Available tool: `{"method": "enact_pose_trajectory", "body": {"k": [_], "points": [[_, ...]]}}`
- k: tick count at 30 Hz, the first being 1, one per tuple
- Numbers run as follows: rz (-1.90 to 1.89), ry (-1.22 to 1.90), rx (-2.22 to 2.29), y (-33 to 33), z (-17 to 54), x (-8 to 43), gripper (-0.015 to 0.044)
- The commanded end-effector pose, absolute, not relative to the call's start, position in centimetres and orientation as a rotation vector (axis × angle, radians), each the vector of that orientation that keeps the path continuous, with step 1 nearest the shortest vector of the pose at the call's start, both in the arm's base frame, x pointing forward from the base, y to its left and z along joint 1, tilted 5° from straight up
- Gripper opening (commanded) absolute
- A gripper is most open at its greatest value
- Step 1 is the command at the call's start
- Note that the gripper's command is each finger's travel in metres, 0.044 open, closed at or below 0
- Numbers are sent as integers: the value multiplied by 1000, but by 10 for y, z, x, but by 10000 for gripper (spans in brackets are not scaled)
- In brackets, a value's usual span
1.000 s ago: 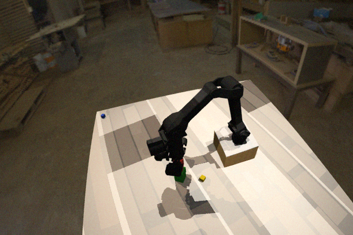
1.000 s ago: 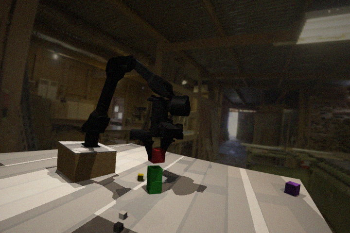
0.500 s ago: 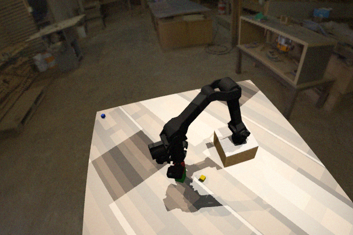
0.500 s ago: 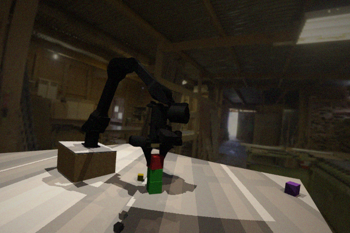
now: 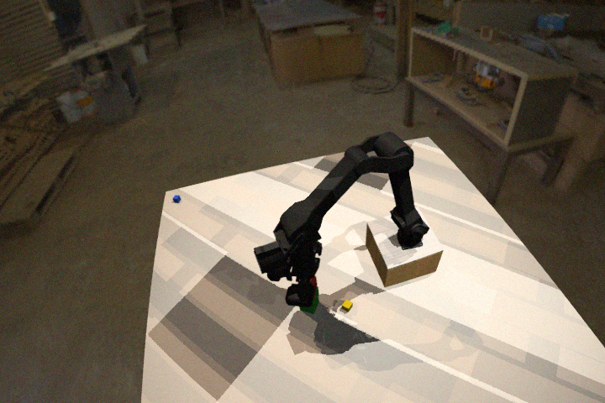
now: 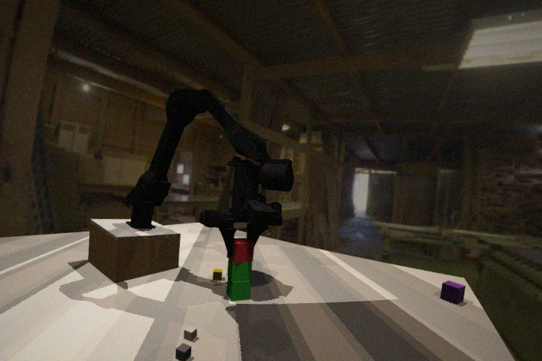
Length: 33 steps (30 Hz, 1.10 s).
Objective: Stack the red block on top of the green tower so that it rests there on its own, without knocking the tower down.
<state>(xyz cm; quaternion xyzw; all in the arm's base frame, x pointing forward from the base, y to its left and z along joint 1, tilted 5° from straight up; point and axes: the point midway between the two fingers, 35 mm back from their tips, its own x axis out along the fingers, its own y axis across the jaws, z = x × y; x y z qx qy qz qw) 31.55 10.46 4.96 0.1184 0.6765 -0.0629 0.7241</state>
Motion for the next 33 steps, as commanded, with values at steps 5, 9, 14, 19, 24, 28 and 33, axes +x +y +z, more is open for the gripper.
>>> {"method": "enact_pose_trajectory", "body": {"k": [5,9,14,19,24,28,33], "points": [[-139,1493,261,105,50,315,315],[-139,1493,261,105,50,315,420],[-139,1493,261,105,50,315,440],[-139,1493,261,105,50,315,440],[-139,1493,261,105,50,315,440],[-139,1493,261,105,50,315,440],[-139,1493,261,105,50,315,440]]}}
